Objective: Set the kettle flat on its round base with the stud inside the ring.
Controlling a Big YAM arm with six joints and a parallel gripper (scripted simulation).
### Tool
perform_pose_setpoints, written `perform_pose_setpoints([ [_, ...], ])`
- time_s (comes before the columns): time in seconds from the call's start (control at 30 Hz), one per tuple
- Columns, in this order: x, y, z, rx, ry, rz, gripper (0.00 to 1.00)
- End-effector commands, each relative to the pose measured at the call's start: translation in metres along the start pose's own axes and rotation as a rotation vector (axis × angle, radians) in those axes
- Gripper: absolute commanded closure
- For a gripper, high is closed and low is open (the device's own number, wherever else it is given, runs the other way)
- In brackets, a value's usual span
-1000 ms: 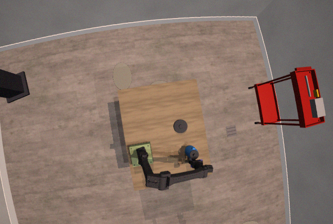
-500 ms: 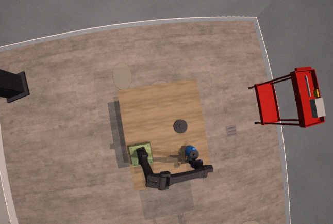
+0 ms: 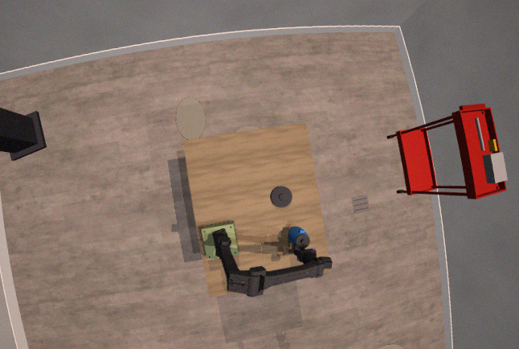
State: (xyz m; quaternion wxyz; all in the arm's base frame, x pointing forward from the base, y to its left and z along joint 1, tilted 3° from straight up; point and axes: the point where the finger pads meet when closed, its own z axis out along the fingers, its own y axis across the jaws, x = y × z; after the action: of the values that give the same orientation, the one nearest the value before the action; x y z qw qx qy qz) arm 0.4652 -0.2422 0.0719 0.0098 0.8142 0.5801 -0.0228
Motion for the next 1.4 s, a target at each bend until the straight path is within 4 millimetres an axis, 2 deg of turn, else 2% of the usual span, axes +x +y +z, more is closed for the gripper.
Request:
perform_pose_setpoints([
  [0.0,-0.0060,0.0032,0.0057,0.001,-0.003,0.000,0.26],
  [1.37,-0.0062,0.0017,0.0059,0.002,-0.002,-0.001,0.26],
])
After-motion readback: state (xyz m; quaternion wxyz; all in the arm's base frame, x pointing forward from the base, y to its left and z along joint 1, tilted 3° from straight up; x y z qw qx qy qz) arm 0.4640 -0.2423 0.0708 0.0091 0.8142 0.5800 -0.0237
